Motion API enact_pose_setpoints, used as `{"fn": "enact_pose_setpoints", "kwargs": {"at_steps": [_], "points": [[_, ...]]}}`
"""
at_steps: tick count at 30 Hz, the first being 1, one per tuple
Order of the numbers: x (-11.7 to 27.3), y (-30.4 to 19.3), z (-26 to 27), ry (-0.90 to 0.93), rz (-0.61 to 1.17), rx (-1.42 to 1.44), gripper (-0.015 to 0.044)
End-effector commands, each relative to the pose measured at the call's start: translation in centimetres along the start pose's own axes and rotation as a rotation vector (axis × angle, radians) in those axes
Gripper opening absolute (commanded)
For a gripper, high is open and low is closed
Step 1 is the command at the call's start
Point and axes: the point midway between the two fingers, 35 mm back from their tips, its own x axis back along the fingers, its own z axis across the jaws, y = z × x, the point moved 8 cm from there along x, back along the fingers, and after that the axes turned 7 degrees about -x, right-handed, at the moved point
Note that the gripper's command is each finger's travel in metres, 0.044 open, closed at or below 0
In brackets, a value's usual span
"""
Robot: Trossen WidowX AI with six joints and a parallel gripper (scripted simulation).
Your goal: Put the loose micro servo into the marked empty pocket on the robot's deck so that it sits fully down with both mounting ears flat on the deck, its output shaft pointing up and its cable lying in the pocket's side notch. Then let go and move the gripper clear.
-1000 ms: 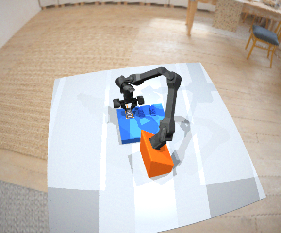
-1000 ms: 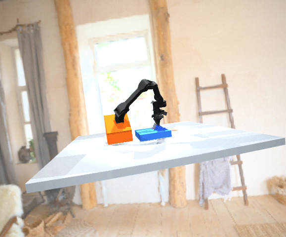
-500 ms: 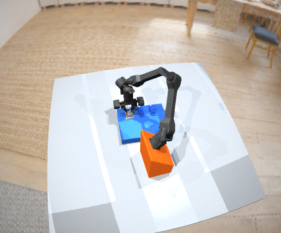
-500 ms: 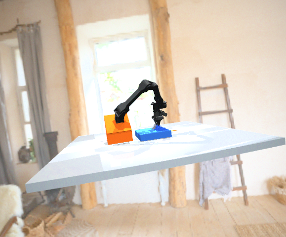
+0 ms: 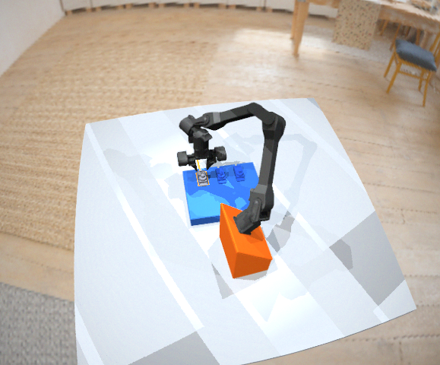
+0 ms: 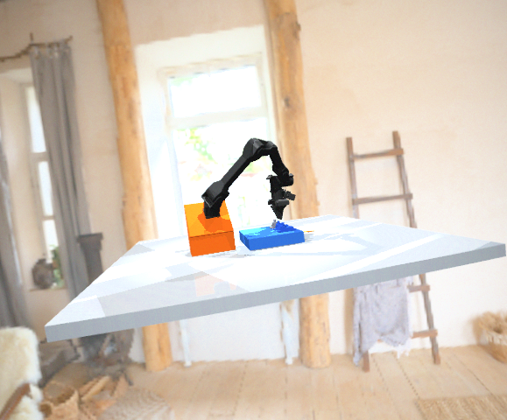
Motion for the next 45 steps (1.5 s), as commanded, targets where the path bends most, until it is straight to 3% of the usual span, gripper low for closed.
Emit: {"fn": "enact_pose_setpoints", "kwargs": {"at_steps": [1,5,11,20,27,45], "points": [[0.6,0.1,0.0,0.001,0.005,-0.005,0.0187],[2.1,-2.2,0.1,0.01,-0.001,0.0,0.0292],[6.6,-9.7,-0.8,0.008,0.009,0.0,0.044],[7.3,-10.7,-1.1,0.004,0.01,-0.001,0.044],[11.6,-10.5,-1.2,0.006,0.005,0.004,0.044],[11.6,-10.5,-1.2,0.006,0.005,0.004,0.044]]}}
